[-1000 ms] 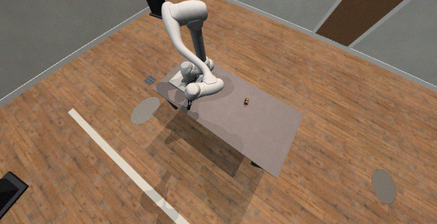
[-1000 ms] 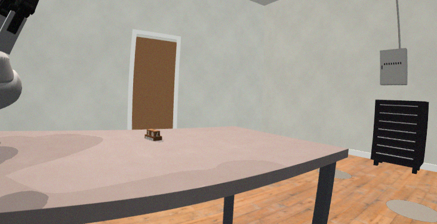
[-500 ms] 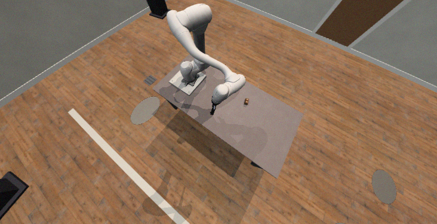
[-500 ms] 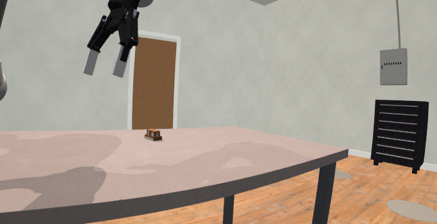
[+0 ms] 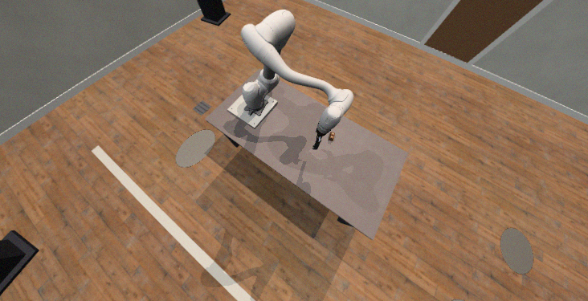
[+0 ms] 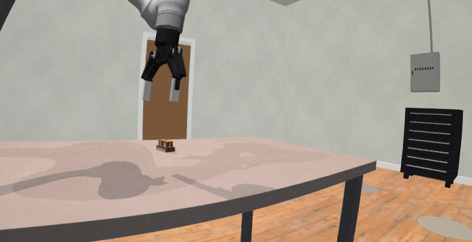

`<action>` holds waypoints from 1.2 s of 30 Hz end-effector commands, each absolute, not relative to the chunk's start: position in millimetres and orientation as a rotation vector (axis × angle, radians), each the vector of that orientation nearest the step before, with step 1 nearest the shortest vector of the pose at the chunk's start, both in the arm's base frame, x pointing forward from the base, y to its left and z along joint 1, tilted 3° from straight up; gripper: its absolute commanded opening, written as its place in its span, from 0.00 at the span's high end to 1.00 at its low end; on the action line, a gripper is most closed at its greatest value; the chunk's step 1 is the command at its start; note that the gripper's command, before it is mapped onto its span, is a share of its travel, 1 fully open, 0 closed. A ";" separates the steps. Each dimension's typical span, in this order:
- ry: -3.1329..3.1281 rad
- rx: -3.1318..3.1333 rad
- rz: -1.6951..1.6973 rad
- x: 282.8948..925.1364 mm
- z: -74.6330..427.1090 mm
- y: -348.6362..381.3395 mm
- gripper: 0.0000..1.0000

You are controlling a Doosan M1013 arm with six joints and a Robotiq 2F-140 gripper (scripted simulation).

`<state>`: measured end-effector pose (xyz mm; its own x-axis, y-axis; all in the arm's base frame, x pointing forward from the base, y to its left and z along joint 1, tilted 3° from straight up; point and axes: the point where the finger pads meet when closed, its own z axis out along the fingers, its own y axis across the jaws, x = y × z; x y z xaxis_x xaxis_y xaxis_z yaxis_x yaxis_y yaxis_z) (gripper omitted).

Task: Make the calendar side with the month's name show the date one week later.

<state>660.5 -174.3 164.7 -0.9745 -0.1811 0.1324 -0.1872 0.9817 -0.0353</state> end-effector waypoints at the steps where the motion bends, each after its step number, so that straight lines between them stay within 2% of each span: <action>1: -3.021 0.255 0.082 694.7 153.3 -143.4 0.00; 4: -3.055 0.224 0.080 732.6 138.1 -94.6 0.00; 12: -3.100 0.176 0.066 780.4 114.9 -15.5 0.00; 28: -3.103 0.166 0.065 782.6 113.5 -11.2 0.00; 36: -3.107 -0.179 0.070 782.6 108.9 -11.5 0.00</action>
<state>782.6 -11.3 111.2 -0.9995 -0.0035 0.0313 -0.0048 0.9991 -0.0419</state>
